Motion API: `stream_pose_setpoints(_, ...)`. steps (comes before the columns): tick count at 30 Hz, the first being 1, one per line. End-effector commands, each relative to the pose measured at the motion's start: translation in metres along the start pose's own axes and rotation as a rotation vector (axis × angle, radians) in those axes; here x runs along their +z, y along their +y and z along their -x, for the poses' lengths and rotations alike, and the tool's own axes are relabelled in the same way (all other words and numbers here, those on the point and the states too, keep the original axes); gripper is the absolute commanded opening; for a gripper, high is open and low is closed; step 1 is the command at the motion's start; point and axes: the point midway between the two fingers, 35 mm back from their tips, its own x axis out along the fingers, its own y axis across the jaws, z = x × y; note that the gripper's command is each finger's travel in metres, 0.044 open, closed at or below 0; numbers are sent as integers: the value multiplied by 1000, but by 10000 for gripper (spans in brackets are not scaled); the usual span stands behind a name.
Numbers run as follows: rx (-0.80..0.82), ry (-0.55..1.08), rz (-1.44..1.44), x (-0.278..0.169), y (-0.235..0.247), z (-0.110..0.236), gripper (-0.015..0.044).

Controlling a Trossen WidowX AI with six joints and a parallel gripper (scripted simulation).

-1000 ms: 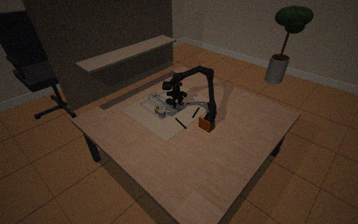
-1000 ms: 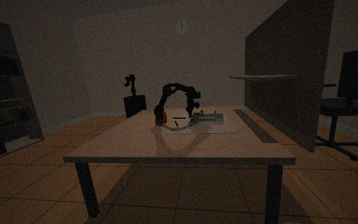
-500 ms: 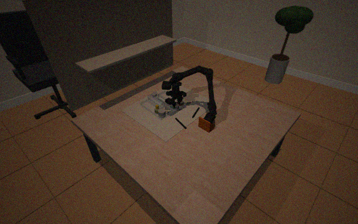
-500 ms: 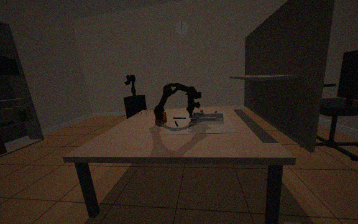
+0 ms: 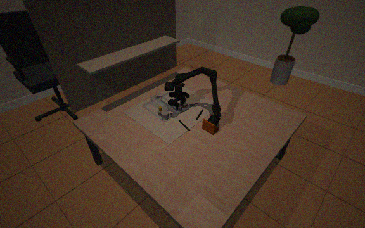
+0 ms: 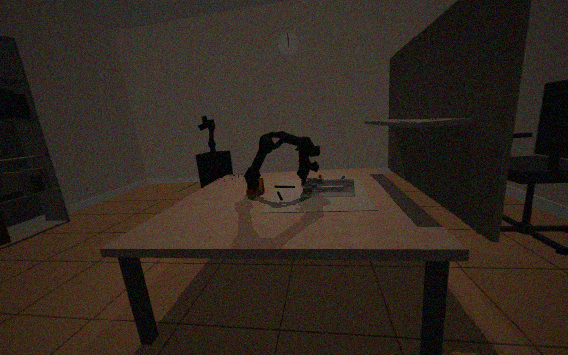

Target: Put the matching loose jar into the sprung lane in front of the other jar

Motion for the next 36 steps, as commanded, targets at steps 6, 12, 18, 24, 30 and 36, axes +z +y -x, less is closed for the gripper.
stream_pose_setpoints(6, -4, -28, -10, 12, -2, 5, 0)
stream_pose_setpoints(12, -4, -28, -10, 14, -3, 5, 0)
stream_pose_setpoints(18, -4, -28, -11, 16, -3, 6, 0)
stream_pose_setpoints(24, -5, -28, -11, 19, -3, 7, 0)
stream_pose_setpoints(30, -5, -28, -11, 21, -4, 7, 0)
stream_pose_setpoints(36, -5, -28, -11, 23, -4, 7, 0)
